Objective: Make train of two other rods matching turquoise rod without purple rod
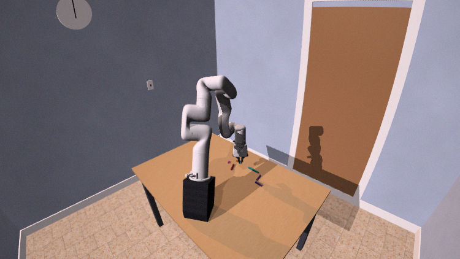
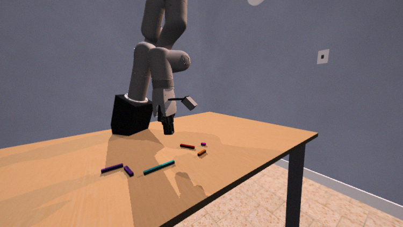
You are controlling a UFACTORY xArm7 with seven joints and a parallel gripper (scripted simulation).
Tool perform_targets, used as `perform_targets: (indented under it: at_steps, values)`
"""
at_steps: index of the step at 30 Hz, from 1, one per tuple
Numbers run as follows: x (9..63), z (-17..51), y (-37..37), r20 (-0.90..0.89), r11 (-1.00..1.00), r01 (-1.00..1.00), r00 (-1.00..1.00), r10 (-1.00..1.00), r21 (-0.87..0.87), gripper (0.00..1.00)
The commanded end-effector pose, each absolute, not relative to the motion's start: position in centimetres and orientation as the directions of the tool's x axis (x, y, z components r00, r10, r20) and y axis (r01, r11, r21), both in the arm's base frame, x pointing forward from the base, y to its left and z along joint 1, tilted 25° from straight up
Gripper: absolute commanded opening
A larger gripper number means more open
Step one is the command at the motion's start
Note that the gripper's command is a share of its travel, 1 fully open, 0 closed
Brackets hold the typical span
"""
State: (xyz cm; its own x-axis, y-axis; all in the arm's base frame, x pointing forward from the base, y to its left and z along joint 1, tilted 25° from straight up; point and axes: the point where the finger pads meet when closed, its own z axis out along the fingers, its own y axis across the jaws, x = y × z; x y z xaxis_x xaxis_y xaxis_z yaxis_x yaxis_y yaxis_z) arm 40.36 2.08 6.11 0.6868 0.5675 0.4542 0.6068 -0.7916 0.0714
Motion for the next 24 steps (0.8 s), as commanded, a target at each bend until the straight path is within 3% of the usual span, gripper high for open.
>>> perform_targets:
  at_steps: [1, 24]
  values:
    - [39.68, 7.47, 1.78, 0.425, -0.792, 0.608, 0.702, 0.571, 0.058, 0.04]
    - [39.44, 7.79, 1.59, 0.423, -0.777, 0.625, 0.687, 0.591, 0.07, 0.04]
